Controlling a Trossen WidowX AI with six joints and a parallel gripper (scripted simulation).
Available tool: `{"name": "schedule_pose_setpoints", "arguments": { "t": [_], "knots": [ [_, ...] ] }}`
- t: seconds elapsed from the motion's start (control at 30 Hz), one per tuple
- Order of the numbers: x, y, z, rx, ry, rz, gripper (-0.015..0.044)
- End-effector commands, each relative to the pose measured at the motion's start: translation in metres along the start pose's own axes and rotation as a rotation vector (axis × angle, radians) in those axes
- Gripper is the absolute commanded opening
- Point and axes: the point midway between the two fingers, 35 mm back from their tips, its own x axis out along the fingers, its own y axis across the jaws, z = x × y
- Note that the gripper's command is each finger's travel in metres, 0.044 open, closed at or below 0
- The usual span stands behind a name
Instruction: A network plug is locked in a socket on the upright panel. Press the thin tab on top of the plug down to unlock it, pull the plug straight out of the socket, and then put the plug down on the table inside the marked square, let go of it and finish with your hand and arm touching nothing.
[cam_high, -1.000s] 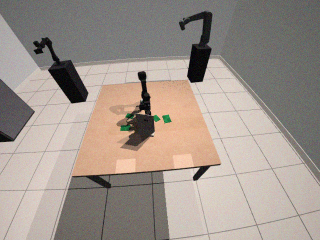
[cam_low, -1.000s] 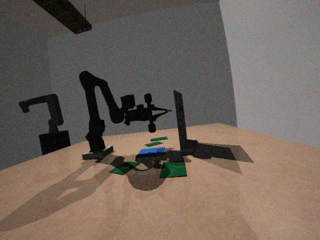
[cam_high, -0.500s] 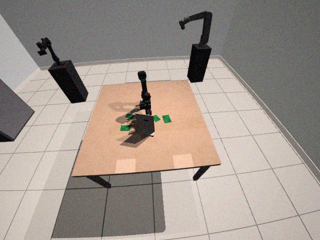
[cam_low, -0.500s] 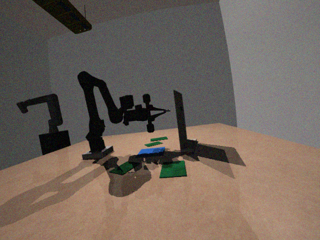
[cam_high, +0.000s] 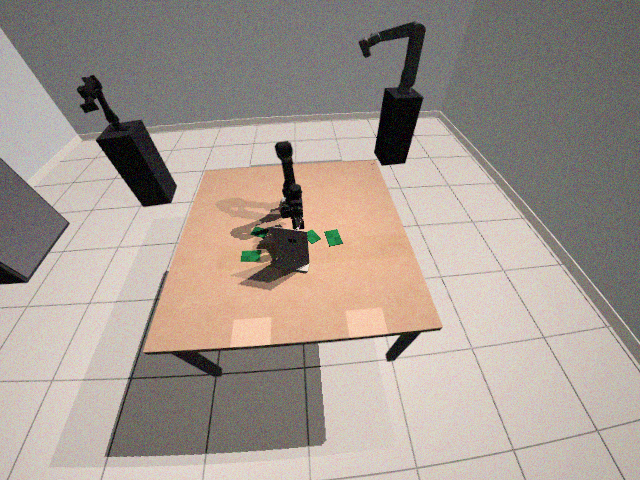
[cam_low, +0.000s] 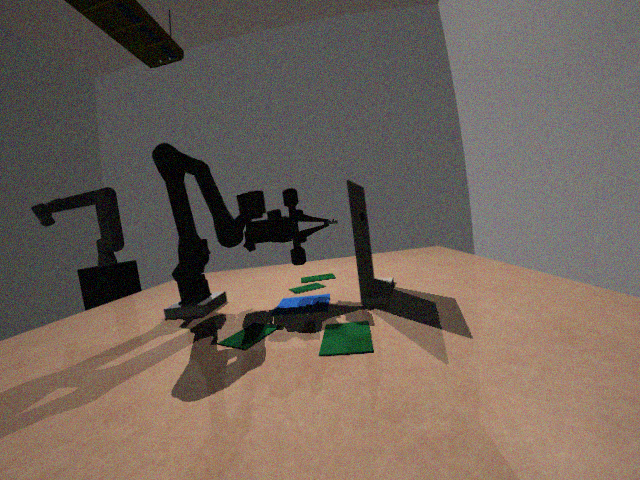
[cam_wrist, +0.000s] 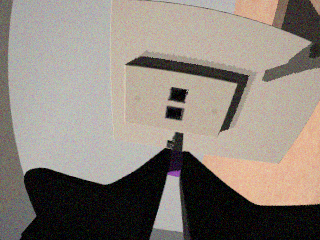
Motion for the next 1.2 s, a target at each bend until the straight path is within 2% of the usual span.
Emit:
{"name": "schedule_pose_setpoints", "arguments": {
  "t": [0.0,1.17],
  "knots": [
    [0.000,0.001,0.000,0.000,0.000,0.000,0.0000],
    [-0.018,0.053,0.006,0.002,-0.004,-0.003,0.0000]
  ]
}}
